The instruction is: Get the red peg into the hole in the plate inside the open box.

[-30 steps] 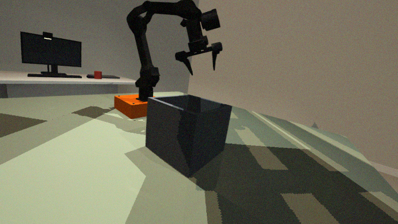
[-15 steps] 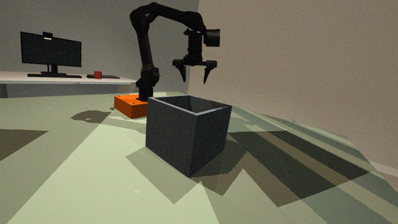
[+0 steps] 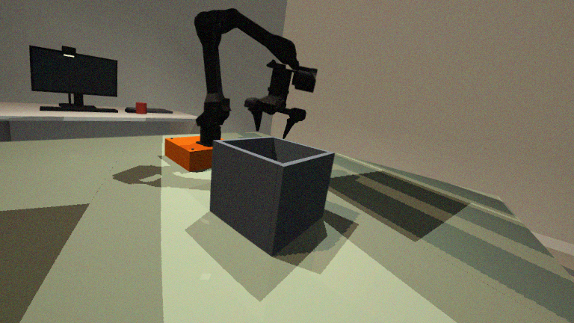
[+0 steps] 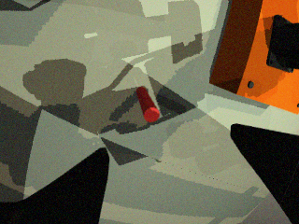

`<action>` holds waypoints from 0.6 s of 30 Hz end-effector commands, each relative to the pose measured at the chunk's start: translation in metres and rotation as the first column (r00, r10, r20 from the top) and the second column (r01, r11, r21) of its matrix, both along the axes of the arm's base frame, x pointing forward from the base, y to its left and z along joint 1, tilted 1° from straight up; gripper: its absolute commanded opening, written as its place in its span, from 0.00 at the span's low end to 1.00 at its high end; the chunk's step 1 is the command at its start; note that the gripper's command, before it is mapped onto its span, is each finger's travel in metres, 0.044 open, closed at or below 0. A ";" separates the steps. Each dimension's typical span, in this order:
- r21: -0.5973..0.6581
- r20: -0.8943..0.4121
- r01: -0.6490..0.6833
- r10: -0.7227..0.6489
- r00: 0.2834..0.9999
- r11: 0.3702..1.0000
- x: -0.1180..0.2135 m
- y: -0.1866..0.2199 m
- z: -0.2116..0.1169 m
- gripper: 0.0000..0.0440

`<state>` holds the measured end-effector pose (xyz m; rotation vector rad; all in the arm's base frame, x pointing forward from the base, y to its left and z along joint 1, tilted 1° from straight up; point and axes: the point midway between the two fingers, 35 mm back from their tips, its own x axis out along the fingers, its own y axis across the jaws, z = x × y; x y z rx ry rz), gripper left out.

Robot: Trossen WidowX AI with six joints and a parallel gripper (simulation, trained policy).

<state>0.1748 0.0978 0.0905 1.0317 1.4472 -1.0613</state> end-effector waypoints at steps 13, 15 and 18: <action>-0.071 -0.030 0.038 -0.041 0.999 0.997 -0.007 -0.011 -0.055 0.97; -0.076 -0.028 0.046 -0.048 0.998 0.996 -0.007 -0.012 -0.061 0.96; -0.080 -0.023 0.056 -0.058 0.998 0.995 -0.007 -0.013 -0.069 0.93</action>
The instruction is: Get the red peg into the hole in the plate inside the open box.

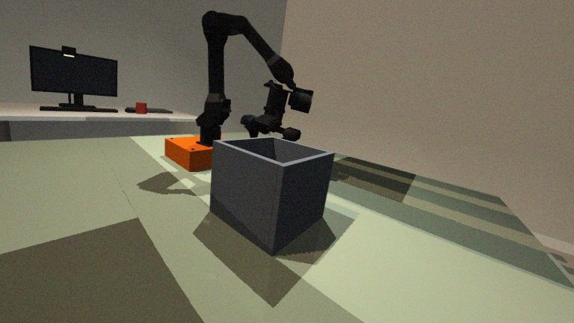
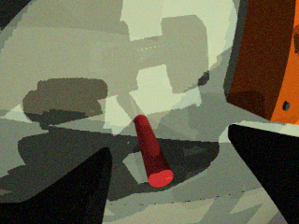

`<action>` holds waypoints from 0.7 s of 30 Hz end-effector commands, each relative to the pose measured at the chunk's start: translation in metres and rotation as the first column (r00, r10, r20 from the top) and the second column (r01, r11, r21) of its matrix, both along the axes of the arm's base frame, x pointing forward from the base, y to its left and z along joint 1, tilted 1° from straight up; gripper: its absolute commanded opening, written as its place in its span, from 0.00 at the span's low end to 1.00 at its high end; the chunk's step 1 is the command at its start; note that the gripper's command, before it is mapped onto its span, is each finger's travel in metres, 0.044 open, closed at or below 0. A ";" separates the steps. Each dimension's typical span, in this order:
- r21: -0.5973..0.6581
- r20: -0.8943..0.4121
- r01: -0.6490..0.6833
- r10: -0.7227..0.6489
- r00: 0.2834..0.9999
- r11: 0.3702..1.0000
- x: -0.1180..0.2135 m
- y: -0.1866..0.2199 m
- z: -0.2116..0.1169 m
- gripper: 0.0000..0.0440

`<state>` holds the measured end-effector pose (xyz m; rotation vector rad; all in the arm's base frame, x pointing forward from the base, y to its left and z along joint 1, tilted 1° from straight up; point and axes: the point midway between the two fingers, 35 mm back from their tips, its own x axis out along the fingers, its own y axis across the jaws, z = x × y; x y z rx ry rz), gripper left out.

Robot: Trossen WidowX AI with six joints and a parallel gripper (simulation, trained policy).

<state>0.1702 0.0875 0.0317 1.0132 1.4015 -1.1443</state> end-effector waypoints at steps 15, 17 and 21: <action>0.023 0.017 -0.029 0.028 0.999 0.999 0.009 0.009 -0.035 0.11; 0.030 0.022 -0.039 0.039 0.999 0.999 0.011 0.010 -0.036 0.01; 0.047 0.049 -0.024 0.022 0.999 0.999 0.016 0.010 -0.030 0.00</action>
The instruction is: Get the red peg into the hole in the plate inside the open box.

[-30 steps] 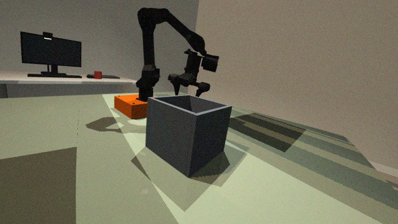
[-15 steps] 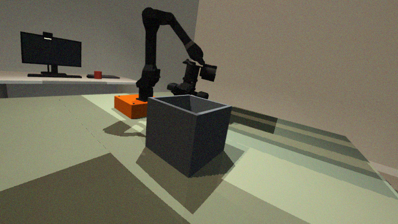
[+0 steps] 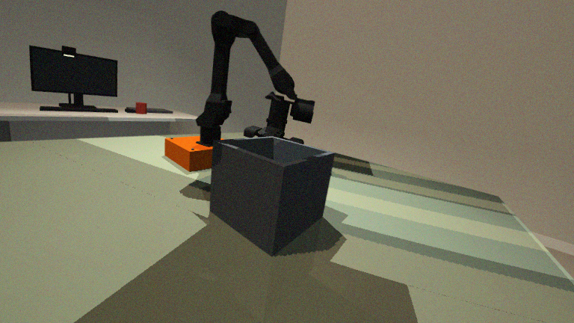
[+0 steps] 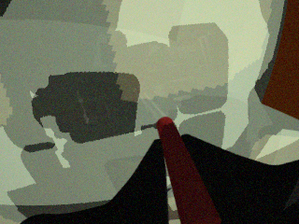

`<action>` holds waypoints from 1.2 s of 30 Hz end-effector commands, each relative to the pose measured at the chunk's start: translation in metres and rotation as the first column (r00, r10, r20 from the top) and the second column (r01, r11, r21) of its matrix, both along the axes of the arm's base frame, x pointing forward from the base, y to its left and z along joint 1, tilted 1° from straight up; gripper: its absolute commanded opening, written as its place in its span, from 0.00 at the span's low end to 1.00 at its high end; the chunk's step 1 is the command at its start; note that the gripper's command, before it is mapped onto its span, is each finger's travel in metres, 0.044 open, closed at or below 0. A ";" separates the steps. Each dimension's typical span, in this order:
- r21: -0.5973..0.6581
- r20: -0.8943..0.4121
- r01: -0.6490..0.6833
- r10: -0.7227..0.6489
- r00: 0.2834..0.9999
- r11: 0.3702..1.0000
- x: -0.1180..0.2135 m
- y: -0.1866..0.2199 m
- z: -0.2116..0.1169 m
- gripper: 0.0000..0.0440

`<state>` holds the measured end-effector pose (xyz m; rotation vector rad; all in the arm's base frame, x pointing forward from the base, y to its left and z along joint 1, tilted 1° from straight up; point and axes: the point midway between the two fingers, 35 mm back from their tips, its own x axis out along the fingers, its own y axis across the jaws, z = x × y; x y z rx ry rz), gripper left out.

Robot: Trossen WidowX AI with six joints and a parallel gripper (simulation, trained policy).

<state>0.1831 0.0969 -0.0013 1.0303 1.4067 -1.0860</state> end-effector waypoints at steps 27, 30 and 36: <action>0.139 0.253 0.010 -0.046 0.966 0.990 0.041 -0.001 0.095 0.00; 0.132 0.284 -0.002 -0.036 0.958 0.991 0.045 -0.006 0.108 0.00; 0.108 0.335 -0.017 -0.020 0.942 0.994 0.052 -0.021 0.134 0.00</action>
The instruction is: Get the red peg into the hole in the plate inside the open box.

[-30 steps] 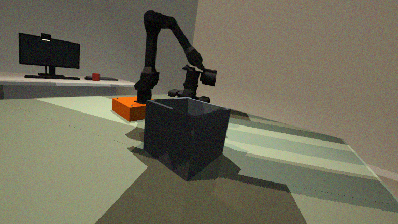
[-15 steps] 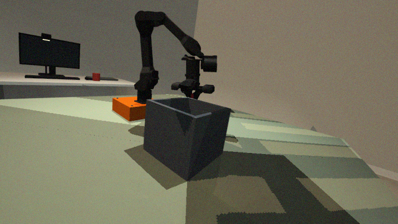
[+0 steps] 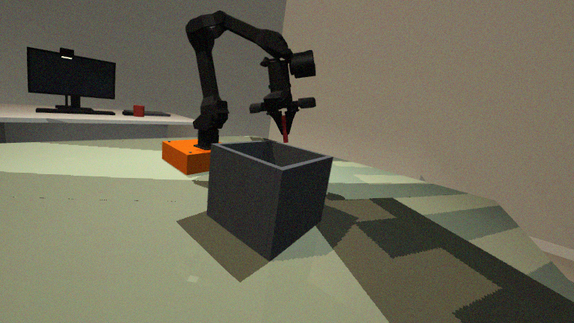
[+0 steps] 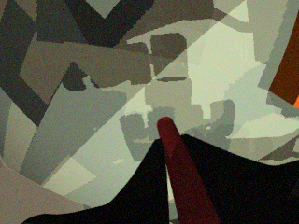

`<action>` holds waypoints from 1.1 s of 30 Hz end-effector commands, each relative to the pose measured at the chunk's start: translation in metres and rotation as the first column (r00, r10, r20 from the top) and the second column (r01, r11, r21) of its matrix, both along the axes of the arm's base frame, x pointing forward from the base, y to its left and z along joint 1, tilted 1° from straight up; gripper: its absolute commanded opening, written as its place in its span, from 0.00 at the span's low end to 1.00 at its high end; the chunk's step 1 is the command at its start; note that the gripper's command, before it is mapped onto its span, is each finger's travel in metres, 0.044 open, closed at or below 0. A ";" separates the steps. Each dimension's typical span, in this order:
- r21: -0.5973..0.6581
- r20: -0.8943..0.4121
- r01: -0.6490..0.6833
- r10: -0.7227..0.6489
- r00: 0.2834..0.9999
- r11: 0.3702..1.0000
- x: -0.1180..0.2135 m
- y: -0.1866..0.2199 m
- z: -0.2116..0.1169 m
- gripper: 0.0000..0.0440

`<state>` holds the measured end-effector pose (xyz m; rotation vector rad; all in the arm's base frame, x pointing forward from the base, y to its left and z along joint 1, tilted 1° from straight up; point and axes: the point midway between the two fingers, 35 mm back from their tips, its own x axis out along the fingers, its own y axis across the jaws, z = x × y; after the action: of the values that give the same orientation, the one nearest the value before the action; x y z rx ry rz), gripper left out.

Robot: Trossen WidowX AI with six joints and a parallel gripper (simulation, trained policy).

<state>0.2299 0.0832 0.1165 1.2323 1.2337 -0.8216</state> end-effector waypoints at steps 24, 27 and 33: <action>-0.154 0.077 0.055 -0.043 0.996 0.987 0.025 -0.084 0.052 0.00; -0.164 0.069 0.061 -0.050 0.996 0.985 0.027 -0.092 0.052 0.00; -0.177 0.054 0.072 -0.063 0.997 0.982 0.033 -0.108 0.051 0.00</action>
<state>0.2581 -0.0166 0.1663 1.1541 1.0639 -0.9161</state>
